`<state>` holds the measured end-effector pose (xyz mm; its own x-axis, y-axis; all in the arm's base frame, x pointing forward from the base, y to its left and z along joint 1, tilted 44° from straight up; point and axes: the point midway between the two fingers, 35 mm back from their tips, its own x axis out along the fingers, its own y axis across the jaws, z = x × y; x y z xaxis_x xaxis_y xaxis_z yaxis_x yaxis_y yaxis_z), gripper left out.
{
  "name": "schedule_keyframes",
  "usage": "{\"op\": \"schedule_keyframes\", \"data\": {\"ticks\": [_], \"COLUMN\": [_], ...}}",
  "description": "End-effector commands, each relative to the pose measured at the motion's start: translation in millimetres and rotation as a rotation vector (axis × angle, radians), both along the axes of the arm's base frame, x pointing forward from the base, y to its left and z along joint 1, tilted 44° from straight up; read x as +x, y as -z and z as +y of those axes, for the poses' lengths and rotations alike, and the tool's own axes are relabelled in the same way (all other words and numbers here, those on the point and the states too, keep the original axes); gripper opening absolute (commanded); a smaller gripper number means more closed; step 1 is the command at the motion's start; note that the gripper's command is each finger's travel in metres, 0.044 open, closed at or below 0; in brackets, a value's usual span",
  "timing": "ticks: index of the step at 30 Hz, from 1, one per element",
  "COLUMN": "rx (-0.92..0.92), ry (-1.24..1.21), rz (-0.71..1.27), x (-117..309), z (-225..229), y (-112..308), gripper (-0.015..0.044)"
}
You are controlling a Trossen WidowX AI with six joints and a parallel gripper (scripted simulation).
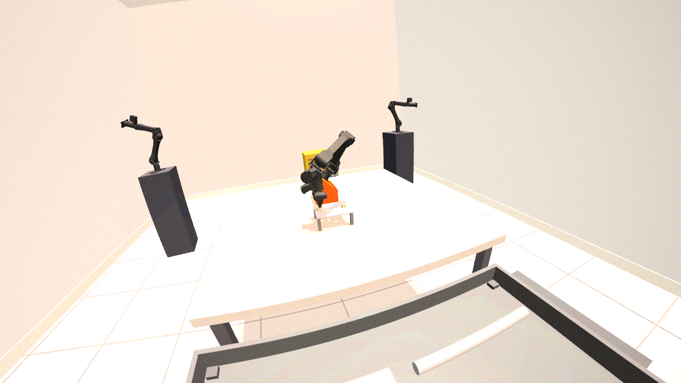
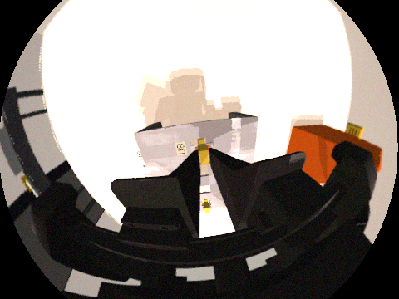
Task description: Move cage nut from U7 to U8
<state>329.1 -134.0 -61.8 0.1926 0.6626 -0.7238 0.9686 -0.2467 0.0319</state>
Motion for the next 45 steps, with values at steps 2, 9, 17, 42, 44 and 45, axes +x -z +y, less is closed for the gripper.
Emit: {"op": "schedule_keyframes", "data": {"ticks": [2,9,17,42,44,45], "rx": [-0.003,-0.002,-0.001,-0.002,-0.002,-0.002], "ry": [-0.009,-0.015,-0.016,-0.016,-0.016,-0.016], "rz": [0.001,0.007,0.008,0.008,0.008,0.008], "x": [1.2,2.5,2.6,5.8,6.2,6.3], "z": [-0.7,-1.0,-1.0,-1.8,-1.8,-1.9], "y": [-0.2,-0.2,-0.2,-0.3,-0.3,-0.3], "gripper": [0.0026,0.0026,0.0026,0.0026,0.0026,0.0026]}}
